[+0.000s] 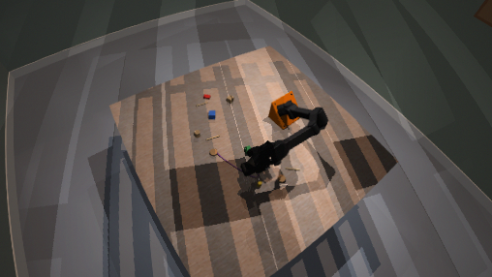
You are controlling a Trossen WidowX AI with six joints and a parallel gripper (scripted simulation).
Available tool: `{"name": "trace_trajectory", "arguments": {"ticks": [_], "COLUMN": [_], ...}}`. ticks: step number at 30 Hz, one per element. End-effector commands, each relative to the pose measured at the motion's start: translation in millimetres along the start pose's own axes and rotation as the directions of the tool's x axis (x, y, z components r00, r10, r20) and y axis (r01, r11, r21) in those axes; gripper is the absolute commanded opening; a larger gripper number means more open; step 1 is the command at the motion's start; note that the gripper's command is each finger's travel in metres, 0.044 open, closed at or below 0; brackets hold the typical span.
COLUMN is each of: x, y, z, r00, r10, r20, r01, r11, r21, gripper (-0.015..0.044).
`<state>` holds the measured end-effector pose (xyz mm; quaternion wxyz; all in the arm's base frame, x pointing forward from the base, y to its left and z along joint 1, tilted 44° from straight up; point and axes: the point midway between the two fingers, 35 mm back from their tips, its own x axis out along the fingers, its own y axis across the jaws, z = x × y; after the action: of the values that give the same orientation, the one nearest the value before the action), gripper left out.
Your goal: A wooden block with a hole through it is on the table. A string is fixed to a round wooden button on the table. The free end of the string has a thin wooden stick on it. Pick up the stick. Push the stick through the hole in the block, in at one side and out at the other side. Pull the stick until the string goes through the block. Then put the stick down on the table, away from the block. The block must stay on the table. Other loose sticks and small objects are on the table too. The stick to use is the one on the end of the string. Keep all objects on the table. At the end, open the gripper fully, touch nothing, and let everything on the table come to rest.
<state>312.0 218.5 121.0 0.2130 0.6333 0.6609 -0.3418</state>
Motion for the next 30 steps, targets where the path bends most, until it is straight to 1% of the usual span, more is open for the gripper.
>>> {"name": "trace_trajectory", "arguments": {"ticks": [1, 30], "x": [1.2, 1.2], "y": [-0.8, -0.8], "z": [7.2, 45.6], "r00": [1.000, 1.000], "r10": [-0.003, -0.003], "r20": [0.004, 0.006], "r01": [0.003, 0.003], "r11": [1.000, 1.000], "r21": [0.003, 0.004], "gripper": [0.0000, 0.0000]}}
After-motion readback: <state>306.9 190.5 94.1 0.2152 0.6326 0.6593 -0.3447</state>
